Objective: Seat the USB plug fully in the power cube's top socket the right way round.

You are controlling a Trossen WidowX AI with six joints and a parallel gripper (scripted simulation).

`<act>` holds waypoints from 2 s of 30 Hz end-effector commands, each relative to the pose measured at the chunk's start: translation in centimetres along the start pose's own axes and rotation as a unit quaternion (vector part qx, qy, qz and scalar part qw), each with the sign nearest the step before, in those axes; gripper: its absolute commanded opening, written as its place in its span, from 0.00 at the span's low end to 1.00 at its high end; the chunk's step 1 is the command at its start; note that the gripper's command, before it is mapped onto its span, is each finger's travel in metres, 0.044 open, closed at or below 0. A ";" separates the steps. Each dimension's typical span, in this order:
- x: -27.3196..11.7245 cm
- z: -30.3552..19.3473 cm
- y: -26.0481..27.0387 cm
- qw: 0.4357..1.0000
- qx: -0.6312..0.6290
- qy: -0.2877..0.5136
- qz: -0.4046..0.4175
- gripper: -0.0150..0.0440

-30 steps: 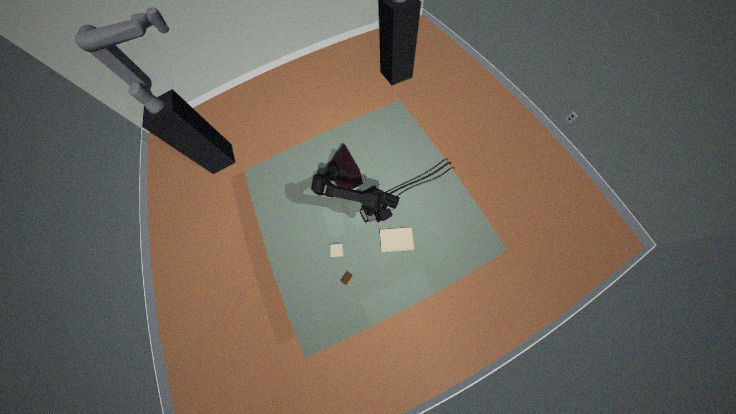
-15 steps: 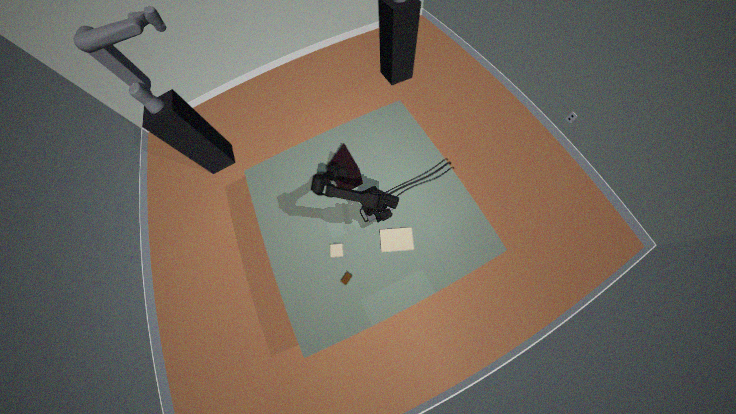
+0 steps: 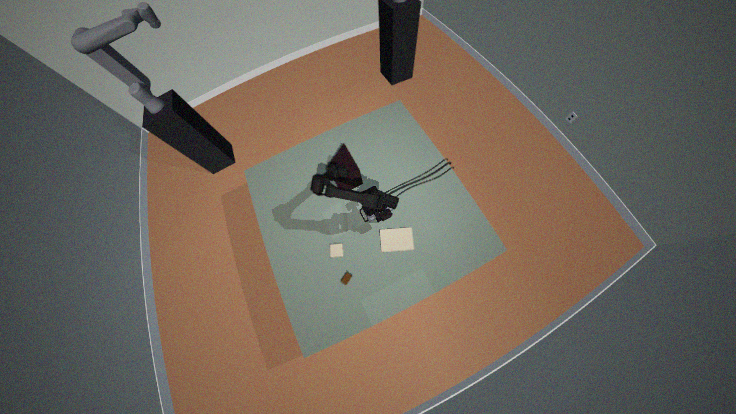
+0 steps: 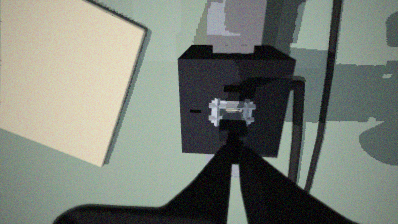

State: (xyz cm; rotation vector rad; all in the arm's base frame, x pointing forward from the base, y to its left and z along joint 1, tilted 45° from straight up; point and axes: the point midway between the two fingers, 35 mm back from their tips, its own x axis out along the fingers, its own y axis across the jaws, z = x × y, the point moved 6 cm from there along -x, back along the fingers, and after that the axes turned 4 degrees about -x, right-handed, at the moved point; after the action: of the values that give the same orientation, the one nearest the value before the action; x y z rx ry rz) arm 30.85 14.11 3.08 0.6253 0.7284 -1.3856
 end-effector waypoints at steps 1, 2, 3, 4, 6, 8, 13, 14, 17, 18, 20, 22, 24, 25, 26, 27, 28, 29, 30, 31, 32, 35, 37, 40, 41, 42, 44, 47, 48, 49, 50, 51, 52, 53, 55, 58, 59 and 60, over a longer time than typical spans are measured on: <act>0.1 0.0 -0.1 1.000 -0.002 0.003 -0.001 0.25; 0.1 0.0 -0.1 1.000 -0.002 0.004 -0.001 0.25; 0.1 0.0 -0.1 1.000 -0.002 0.004 -0.001 0.25; 0.1 0.0 -0.1 1.000 -0.002 0.004 -0.001 0.25; 0.2 0.0 -0.1 1.000 -0.002 0.005 -0.001 0.25; 0.2 0.0 -0.1 1.000 -0.002 0.006 -0.001 0.25; 0.2 0.0 -0.1 1.000 -0.002 0.008 -0.001 0.25; 0.3 0.0 -0.1 1.000 -0.002 0.008 -0.001 0.25; 0.3 0.0 -0.1 1.000 -0.002 0.008 -0.001 0.25; 0.3 0.0 -0.1 1.000 -0.002 0.008 -0.001 0.25; 0.3 0.0 -0.1 1.000 -0.002 0.008 -0.001 0.25; 0.3 0.0 -0.1 1.000 -0.002 0.008 -0.001 0.25; 0.4 0.0 -0.1 1.000 -0.002 0.008 -0.001 0.25; 0.4 0.0 -0.1 1.000 -0.002 0.008 -0.001 0.25; 0.4 0.0 -0.1 1.000 -0.002 0.008 -0.001 0.25; 0.4 0.0 -0.1 1.000 -0.002 0.008 -0.001 0.25; 0.4 0.0 -0.1 1.000 -0.002 0.008 -0.001 0.25; 0.4 0.0 -0.1 1.000 -0.002 0.008 -0.001 0.25; 0.4 0.0 -0.1 1.000 -0.002 0.008 -0.001 0.25; 0.5 0.0 -0.1 1.000 -0.002 0.008 -0.001 0.25; 0.5 0.0 -0.1 1.000 -0.002 0.008 -0.001 0.25; 0.5 0.0 -0.1 1.000 -0.002 0.008 -0.001 0.25; 0.5 0.0 -0.1 1.000 -0.002 0.008 -0.001 0.25; 0.6 0.0 -0.1 1.000 -0.002 0.008 -0.001 0.25; 0.6 0.0 -0.1 1.000 -0.002 0.008 -0.001 0.25; 0.6 0.0 -0.1 1.000 -0.002 0.008 -0.001 0.25; 0.6 0.0 -0.1 1.000 -0.002 0.008 -0.001 0.25; 0.6 0.0 -0.1 1.000 -0.002 0.008 -0.001 0.25; 0.7 0.0 -0.1 1.000 -0.002 0.008 -0.001 0.25; 0.7 0.0 -0.1 1.000 -0.002 0.008 -0.001 0.25; 0.7 0.0 -0.1 1.000 -0.002 0.008 -0.001 0.25; 0.7 0.0 -0.1 1.000 -0.002 0.008 -0.001 0.25; 0.7 0.0 -0.1 1.000 -0.002 0.008 -0.001 0.25; 0.7 0.0 -0.1 1.000 -0.002 0.008 -0.001 0.25; 0.7 0.0 -0.1 1.000 -0.002 0.008 -0.001 0.25; 0.8 0.0 -0.1 1.000 -0.002 0.008 -0.001 0.25; 0.8 0.0 -0.1 1.000 -0.002 0.008 -0.001 0.25; 0.8 0.0 -0.1 1.000 -0.002 0.008 -0.001 0.25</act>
State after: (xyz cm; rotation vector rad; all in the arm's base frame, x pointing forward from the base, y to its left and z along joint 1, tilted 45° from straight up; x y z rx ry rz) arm 30.84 13.62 2.55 0.6373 0.7400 -1.3833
